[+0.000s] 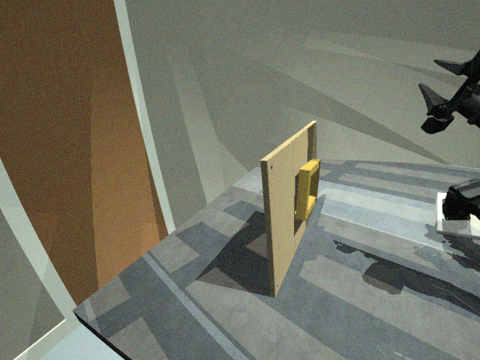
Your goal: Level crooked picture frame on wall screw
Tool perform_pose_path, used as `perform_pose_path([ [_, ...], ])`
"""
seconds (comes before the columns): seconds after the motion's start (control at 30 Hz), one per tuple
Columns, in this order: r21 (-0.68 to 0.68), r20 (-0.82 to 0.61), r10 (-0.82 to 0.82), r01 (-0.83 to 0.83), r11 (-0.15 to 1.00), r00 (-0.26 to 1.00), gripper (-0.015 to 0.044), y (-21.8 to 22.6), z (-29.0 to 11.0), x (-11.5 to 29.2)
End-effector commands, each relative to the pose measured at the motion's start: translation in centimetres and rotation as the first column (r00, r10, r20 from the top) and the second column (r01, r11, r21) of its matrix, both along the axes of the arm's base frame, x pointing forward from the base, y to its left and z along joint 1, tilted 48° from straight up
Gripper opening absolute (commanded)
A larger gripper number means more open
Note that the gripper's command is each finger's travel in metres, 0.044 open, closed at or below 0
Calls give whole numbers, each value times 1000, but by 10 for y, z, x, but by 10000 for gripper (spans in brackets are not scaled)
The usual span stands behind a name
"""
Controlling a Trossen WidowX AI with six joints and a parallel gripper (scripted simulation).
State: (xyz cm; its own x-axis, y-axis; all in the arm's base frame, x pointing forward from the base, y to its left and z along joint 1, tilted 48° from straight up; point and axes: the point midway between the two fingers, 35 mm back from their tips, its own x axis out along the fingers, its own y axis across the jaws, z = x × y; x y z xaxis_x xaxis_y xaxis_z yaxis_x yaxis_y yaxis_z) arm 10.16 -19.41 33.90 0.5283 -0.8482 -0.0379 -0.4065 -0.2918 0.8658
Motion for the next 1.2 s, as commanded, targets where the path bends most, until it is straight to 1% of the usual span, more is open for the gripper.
perform_pose_path([
  [0.0, 80, 183, 352, -371, 925, 918, 260, 27, -27, 68],
  [0.07, 111, 253, 476, -514, 850, 842, 260, 47, -39, 92],
  [0.17, 156, 352, 625, -702, 695, 696, 260, 84, -58, 121],
  [0.23, 175, 395, 677, -774, 608, 621, 260, 103, -67, 131],
  [0.27, 178, 401, 683, -783, 596, 611, 260, 106, -68, 132],
  [1.17, 178, 401, 683, -783, 595, 610, 260, 106, -68, 132],
])
